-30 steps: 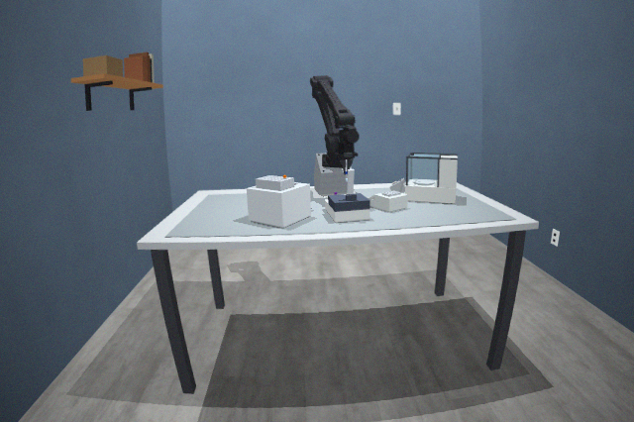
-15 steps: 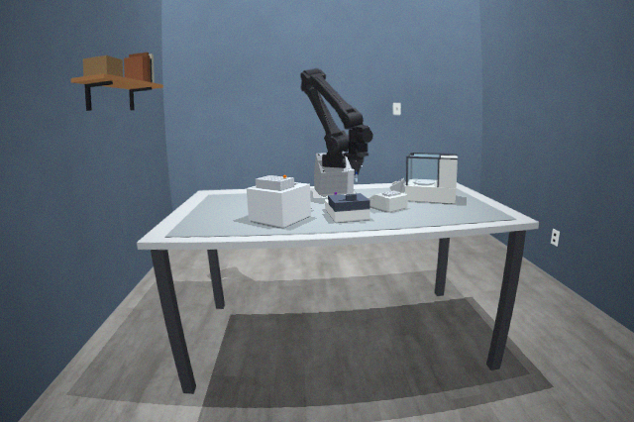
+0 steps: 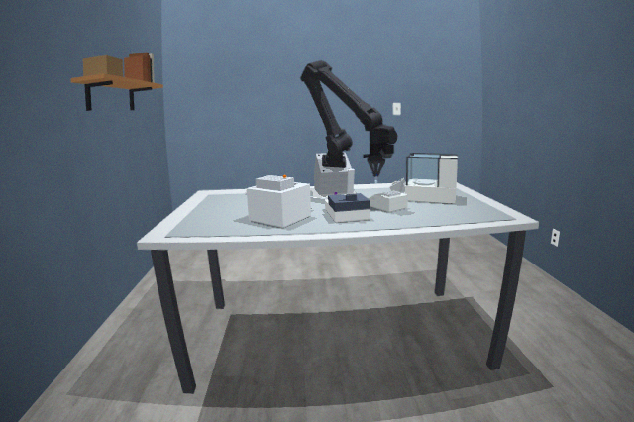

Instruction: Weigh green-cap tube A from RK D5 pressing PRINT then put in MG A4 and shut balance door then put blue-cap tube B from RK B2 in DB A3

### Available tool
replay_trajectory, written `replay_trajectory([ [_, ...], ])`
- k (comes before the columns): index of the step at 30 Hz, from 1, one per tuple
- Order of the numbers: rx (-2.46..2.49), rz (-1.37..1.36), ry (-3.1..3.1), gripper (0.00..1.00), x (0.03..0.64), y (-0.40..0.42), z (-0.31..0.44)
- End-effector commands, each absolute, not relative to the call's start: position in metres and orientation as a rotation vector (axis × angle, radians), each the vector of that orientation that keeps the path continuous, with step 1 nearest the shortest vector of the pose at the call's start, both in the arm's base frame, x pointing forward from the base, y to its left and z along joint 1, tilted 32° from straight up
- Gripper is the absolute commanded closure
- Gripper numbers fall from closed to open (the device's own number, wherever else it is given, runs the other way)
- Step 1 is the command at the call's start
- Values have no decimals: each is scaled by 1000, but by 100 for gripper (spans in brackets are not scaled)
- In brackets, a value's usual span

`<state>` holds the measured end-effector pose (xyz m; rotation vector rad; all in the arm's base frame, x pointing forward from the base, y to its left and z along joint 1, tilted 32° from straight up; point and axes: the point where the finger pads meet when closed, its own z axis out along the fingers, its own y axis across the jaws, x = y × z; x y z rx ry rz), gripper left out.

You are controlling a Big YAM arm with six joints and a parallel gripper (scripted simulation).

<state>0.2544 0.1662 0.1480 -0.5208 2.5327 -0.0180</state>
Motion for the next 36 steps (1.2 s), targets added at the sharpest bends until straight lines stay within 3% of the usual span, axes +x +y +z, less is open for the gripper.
replay_trajectory([
  [1, -608, -13, 2472, 91, 278, 200, 176],
  [8, -713, -58, 2468, 91, 291, 229, 187],
  [36, -683, -52, 2474, 91, 289, 217, 181],
])
